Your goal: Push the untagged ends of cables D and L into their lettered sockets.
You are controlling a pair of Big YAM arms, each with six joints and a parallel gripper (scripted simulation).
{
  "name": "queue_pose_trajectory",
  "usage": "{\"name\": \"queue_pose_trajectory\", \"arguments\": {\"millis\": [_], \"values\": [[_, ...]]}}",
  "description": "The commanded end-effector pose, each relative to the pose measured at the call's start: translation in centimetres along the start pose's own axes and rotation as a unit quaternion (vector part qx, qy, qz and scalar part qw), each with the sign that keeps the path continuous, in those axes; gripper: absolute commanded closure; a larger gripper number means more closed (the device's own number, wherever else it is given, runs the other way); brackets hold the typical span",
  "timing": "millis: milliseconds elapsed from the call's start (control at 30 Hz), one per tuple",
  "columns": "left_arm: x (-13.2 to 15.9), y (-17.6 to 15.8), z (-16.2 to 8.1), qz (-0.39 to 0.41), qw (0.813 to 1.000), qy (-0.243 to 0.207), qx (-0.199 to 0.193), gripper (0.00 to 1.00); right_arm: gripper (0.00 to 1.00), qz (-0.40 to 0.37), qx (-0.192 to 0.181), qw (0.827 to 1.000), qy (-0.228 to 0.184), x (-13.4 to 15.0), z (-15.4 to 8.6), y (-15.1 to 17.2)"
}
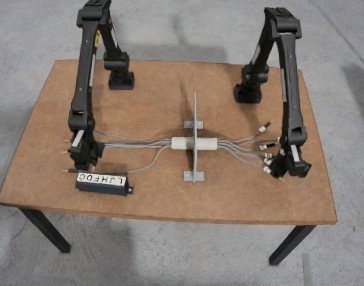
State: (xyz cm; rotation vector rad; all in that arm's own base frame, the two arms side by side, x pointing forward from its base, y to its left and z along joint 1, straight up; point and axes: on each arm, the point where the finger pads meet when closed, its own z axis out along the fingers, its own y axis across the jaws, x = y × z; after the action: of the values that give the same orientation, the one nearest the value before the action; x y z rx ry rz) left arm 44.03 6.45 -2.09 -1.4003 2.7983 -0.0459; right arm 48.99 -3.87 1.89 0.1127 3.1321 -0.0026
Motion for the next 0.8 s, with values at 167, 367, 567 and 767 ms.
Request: {"name": "queue_pose_trajectory", "arguments": {"millis": [167,367,567,767], "values": [[-0.3,-0.3,-0.5,0.0,1.0,-0.005,0.005,0.94,0.94,-0.008,-0.001,1.0,-0.008,-0.2,-0.3,0.4],[-0.3,-0.3,-0.5,0.0,1.0,-0.005,0.005,0.94,0.94,-0.008,-0.001,1.0,-0.008,-0.2,-0.3,0.4],[-0.3,-0.3,-0.5,0.0,1.0,-0.005,0.005,0.94,0.94,0.007,-0.001,1.0,-0.003,0.3,0.0,-0.6],[-0.3,-0.3,-0.5,0.0,1.0,-0.005,0.005,0.94,0.94,0.001,-0.001,1.0,-0.003,0.3,0.0,0.0]]}}
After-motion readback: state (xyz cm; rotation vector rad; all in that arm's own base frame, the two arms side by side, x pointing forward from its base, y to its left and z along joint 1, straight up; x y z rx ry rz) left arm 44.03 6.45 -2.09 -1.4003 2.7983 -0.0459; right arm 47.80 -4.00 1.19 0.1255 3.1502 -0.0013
